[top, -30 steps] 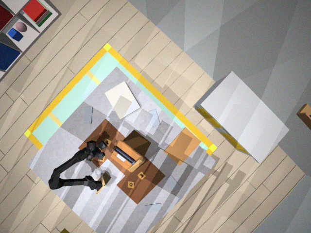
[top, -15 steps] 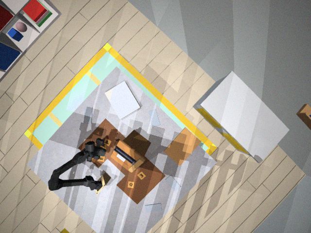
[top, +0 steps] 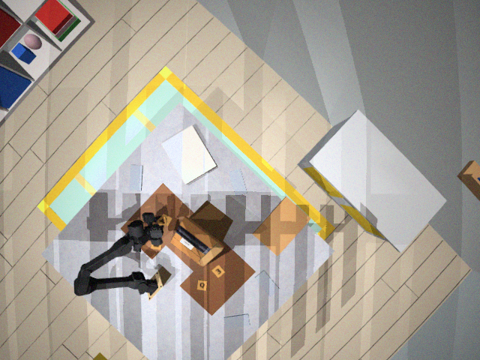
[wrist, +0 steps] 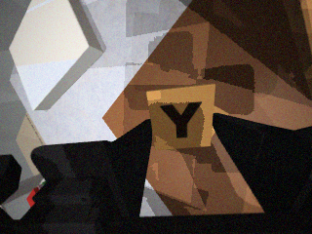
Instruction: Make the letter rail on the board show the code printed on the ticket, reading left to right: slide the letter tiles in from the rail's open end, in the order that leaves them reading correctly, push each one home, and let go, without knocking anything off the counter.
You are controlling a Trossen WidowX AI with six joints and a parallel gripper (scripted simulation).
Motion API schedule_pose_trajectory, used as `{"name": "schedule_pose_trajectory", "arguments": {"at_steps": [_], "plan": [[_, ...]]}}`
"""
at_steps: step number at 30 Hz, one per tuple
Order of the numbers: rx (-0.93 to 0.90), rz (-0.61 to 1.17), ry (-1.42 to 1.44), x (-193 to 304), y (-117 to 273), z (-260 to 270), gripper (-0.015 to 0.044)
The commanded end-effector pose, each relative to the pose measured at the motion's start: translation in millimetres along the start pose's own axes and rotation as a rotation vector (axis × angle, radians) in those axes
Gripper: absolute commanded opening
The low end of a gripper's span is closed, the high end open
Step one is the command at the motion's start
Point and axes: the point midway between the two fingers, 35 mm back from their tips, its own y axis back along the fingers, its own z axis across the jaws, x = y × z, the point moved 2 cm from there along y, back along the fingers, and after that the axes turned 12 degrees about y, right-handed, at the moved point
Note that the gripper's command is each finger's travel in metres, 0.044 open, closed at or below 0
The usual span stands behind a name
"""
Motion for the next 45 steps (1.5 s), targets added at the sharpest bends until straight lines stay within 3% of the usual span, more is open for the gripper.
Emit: {"name": "schedule_pose_trajectory", "arguments": {"at_steps": [1, 22, 45], "plan": [[-0.027, -0.051, 0.136, -9.1, 5.6, 4.3, 0.0], [-0.065, -0.311, 0.794, -49.2, 35.7, 23.8, 0.0], [-0.063, -0.32, 0.815, -52.4, 36.0, 19.5, 0.0]]}}
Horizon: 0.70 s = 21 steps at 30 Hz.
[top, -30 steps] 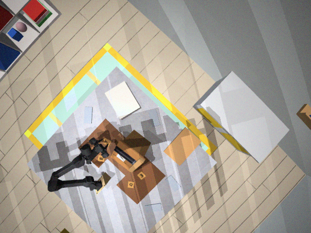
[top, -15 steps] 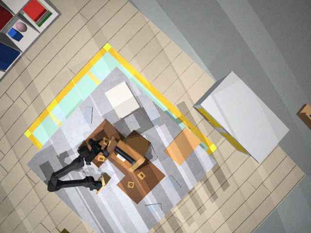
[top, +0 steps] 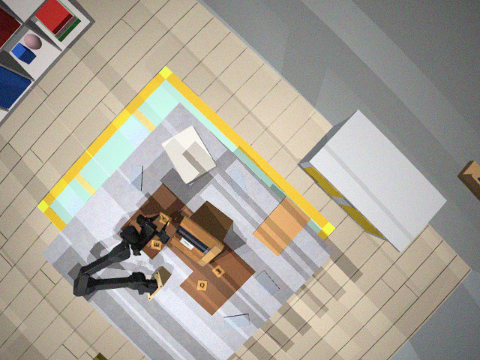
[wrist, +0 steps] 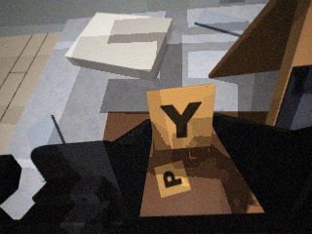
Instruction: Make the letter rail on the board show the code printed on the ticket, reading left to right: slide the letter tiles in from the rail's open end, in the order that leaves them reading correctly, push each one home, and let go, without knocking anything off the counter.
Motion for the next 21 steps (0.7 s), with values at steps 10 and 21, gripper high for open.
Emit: {"name": "schedule_pose_trajectory", "arguments": {"at_steps": [10, 21], "plan": [[0.001, 0.001, 0.003, 2.9, -0.7, -7.3, 0.0], [0.001, 0.001, 0.003, 4.2, -0.7, -12.8, 0.0]]}}
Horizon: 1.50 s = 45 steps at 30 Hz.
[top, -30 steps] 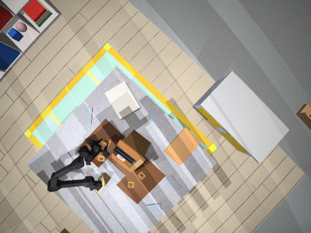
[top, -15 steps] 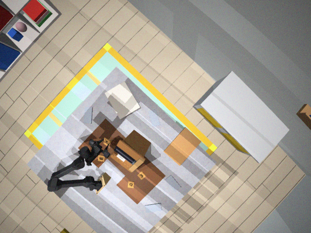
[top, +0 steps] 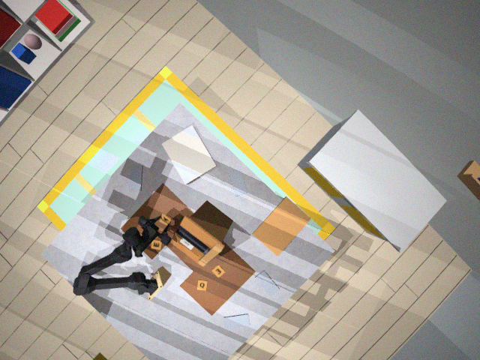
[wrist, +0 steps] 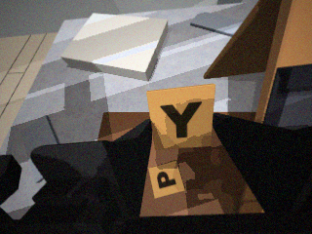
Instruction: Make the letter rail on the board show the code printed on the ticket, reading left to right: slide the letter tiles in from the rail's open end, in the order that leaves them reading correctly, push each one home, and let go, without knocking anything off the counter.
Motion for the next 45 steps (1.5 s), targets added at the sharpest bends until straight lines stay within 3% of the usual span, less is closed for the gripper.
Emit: {"name": "schedule_pose_trajectory", "arguments": {"at_steps": [1, 45], "plan": [[-0.004, 0.003, 0.003, 1.1, -0.3, -2.0, 0.0], [-0.004, 0.003, 0.003, 5.1, -0.4, -23.9, 0.0]]}}
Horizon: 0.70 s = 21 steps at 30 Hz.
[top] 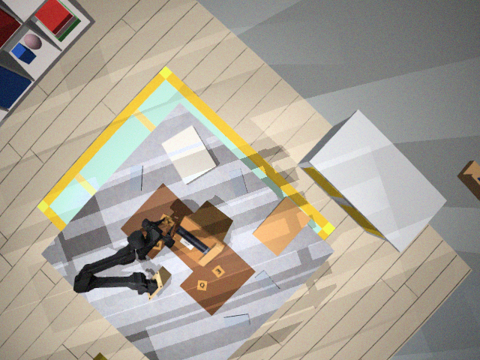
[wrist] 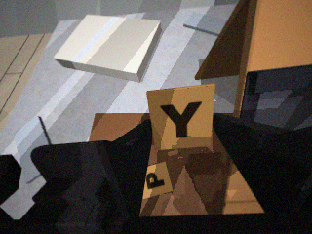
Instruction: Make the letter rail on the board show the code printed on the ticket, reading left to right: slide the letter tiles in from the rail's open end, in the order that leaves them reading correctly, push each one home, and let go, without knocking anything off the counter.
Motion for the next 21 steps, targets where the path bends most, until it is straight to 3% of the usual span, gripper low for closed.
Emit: {"name": "schedule_pose_trajectory", "arguments": {"at_steps": [1, 21], "plan": [[-0.005, 0.002, 0.003, 0.9, -0.3, -1.9, 0.0], [-0.004, 0.002, 0.003, 2.9, -0.4, -11.8, 0.0]]}}
